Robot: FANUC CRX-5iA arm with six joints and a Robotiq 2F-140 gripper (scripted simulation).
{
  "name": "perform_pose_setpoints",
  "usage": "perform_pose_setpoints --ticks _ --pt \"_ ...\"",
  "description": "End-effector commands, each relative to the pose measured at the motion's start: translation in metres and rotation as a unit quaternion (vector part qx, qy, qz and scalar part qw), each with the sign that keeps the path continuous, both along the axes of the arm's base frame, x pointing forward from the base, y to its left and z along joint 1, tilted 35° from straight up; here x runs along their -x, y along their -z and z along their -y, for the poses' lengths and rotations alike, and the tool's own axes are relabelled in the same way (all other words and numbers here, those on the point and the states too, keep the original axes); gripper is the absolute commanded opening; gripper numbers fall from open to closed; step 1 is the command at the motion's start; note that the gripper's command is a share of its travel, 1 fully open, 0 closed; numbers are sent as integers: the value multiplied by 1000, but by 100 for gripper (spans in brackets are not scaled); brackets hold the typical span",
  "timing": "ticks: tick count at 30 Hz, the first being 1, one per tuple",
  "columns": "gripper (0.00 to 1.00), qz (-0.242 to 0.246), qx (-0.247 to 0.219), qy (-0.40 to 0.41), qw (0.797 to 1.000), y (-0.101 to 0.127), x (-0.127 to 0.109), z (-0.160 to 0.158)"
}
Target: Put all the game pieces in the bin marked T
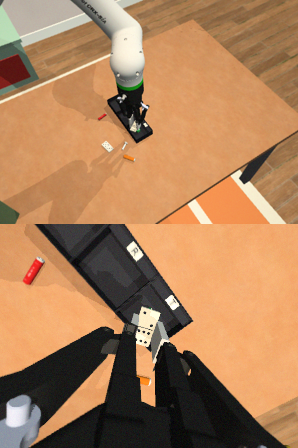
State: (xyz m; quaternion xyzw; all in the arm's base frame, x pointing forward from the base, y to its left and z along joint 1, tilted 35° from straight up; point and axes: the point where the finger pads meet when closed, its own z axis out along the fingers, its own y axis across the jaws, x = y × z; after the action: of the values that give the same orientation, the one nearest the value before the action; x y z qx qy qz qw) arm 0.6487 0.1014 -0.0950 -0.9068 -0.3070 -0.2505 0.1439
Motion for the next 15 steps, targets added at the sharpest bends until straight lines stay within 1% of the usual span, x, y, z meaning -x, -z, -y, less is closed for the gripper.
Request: perform_pose_setpoints --ticks 1,6,8,9,11,15 --pt "13 34 23 -67 997 -1 -9 4" --pt "13 70 57 -140 986 -1 -9 4" --pt "13 70 57 -140 986 -1 -9 4" --pt "13 91 75 -182 976 -1 -9 4" --pt "13 101 86 -203 970 -1 -9 4" --pt "13 128 112 -259 951 -1 -9 4"
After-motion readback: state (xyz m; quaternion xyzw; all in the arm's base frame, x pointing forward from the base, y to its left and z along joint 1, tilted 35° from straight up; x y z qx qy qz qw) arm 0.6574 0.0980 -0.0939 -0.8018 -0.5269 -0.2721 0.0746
